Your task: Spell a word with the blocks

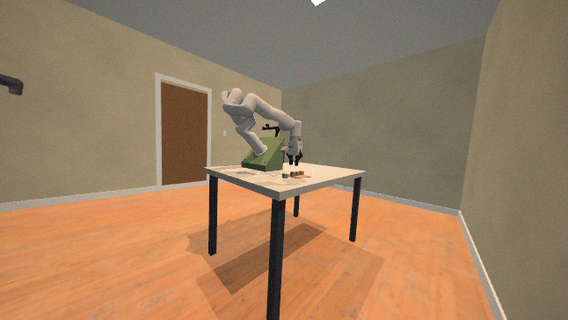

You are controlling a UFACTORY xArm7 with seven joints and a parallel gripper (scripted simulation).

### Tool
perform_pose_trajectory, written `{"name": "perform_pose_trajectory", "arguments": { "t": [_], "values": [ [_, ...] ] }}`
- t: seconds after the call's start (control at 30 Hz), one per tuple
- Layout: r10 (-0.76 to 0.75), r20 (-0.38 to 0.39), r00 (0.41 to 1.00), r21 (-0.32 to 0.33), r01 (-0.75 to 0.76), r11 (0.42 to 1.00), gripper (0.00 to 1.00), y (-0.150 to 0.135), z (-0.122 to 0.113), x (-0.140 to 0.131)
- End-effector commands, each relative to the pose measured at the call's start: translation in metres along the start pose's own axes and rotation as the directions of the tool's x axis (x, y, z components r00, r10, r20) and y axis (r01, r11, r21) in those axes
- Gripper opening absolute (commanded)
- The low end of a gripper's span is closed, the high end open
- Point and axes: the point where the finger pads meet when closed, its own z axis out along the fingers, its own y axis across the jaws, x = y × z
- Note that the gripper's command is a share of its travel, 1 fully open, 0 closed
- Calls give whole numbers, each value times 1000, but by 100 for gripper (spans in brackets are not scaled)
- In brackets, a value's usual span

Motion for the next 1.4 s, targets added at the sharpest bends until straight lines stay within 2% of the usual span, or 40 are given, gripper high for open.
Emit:
{"name": "perform_pose_trajectory", "arguments": {
  "t": [0.0,0.23,0.27,1.0,1.27,1.37],
  "values": [
    [0,1,1000,2,0,1000,47,-1,-16,0],
    [0,1,1000,2,0,1000,47,-1,-19,0],
    [0,1,1000,2,0,1000,100,-1,-19,0],
    [0,1,1000,2,0,1000,100,-1,-20,0],
    [0,1,1000,2,0,1000,100,-1,-32,0],
    [0,1,1000,2,0,1000,100,-1,-44,0]
  ]
}}
